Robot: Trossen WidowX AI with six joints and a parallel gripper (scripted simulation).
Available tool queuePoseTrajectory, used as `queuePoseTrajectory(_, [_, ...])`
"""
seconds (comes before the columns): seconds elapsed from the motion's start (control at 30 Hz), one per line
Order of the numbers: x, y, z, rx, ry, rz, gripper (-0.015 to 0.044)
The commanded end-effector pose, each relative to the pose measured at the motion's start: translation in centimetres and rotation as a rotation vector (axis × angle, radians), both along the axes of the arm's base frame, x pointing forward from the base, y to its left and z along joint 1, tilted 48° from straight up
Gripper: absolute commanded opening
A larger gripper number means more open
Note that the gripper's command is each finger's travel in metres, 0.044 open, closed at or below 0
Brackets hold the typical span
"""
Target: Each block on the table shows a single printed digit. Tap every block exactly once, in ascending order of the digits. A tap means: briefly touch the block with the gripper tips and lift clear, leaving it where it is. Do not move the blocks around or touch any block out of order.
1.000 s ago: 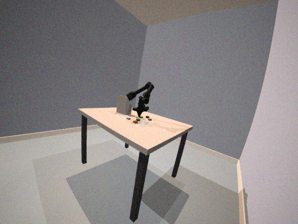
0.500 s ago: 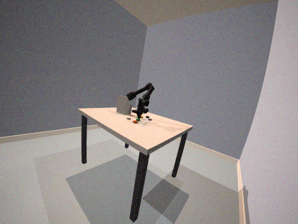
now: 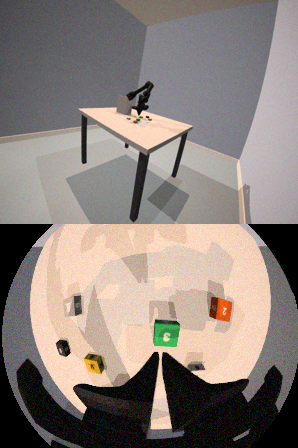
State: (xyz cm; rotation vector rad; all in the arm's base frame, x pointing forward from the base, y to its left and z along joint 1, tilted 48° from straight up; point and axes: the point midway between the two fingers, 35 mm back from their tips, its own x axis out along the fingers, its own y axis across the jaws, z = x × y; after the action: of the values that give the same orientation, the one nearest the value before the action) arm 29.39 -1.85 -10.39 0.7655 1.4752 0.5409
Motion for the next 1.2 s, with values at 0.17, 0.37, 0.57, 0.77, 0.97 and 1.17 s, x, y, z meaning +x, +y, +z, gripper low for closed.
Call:
queuePoseTrajectory(0.17, [-0.2, -5.2, 4.6, -0.014, -0.018, -0.009, 0.0020])
queuePoseTrajectory(0.37, [4.2, -1.3, 9.6, -0.025, -0.018, -0.013, 0.0020])
queuePoseTrajectory(0.57, [7.0, 4.0, 15.3, -0.008, -0.020, -0.009, 0.0020])
queuePoseTrajectory(0.77, [7.1, 4.3, 15.1, -0.008, -0.020, -0.009, 0.0020])
queuePoseTrajectory(0.97, [7.6, 10.1, 10.0, -0.004, -0.020, -0.009, 0.0020])
queuePoseTrajectory(1.17, [7.6, 10.1, 9.9, -0.004, -0.020, -0.009, 0.0020])
